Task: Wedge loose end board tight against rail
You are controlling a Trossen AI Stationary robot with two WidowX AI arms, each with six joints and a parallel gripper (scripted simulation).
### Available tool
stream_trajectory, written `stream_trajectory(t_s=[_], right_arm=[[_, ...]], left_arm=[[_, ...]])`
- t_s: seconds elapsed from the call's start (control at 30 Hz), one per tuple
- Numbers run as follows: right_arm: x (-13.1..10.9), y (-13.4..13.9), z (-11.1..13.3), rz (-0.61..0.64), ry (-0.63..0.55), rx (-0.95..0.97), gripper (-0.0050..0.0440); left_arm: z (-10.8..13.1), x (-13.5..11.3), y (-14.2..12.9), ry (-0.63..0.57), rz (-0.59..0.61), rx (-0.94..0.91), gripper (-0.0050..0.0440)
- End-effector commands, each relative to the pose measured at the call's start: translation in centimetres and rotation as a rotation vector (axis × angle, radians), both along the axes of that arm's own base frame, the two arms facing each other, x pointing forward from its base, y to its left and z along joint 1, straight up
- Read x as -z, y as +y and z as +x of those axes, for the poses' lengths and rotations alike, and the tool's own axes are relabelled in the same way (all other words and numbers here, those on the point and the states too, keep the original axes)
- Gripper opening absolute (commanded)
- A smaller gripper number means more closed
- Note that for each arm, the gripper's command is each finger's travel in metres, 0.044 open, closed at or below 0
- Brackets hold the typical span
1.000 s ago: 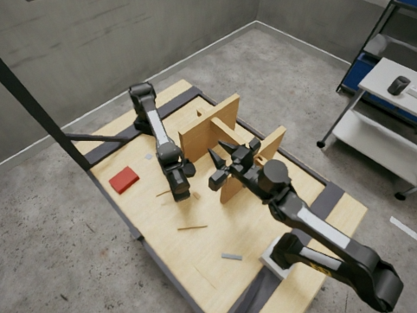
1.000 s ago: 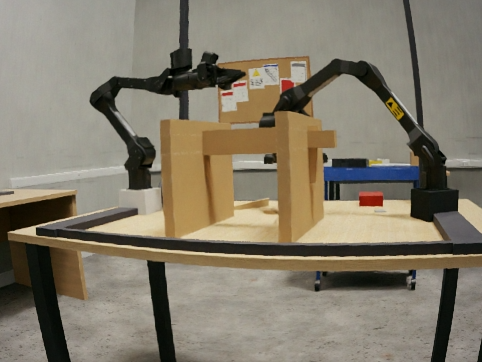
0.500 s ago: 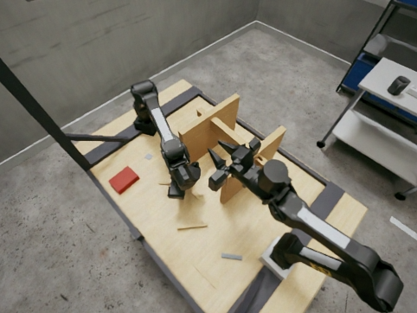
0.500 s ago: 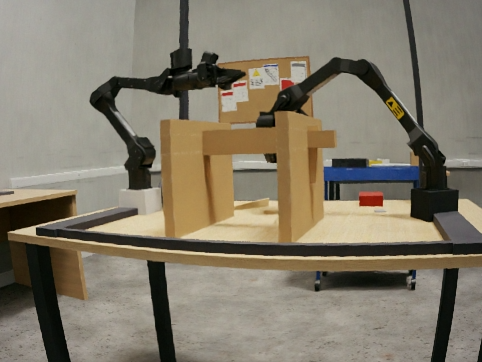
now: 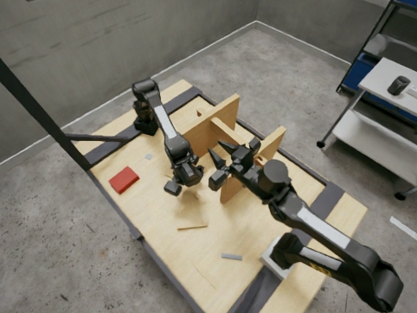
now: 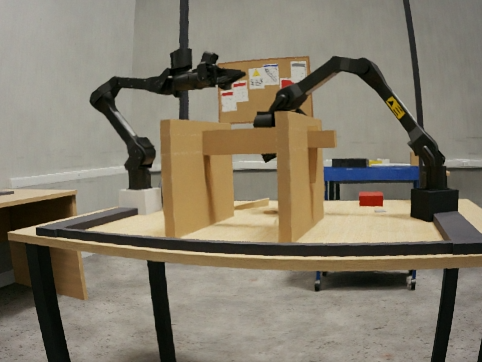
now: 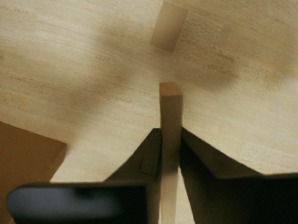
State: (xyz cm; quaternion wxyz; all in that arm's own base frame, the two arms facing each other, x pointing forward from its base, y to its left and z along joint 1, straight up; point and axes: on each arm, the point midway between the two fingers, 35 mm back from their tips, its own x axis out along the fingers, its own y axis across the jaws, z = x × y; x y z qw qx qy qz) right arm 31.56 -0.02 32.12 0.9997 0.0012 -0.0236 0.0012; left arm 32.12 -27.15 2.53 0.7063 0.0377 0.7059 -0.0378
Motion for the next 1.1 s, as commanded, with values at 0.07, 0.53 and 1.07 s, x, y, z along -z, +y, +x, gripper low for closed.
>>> stream_trajectory(t_s=[0.07,0.53,1.07], right_arm=[[0.2,0.1,-0.1,0.001,0.003,-0.005,0.018],[0.2,0.1,-0.1,0.001,0.003,-0.005,0.018],[0.2,0.1,-0.1,0.001,0.003,-0.005,0.018]], left_arm=[[0.6,-1.8,0.3,-0.037,-0.032,0.15,0.001],[1.6,-1.8,2.1,-0.047,-0.022,0.641,0.001],[1.5,0.3,2.5,-0.013,-0.004,0.73,0.001]])
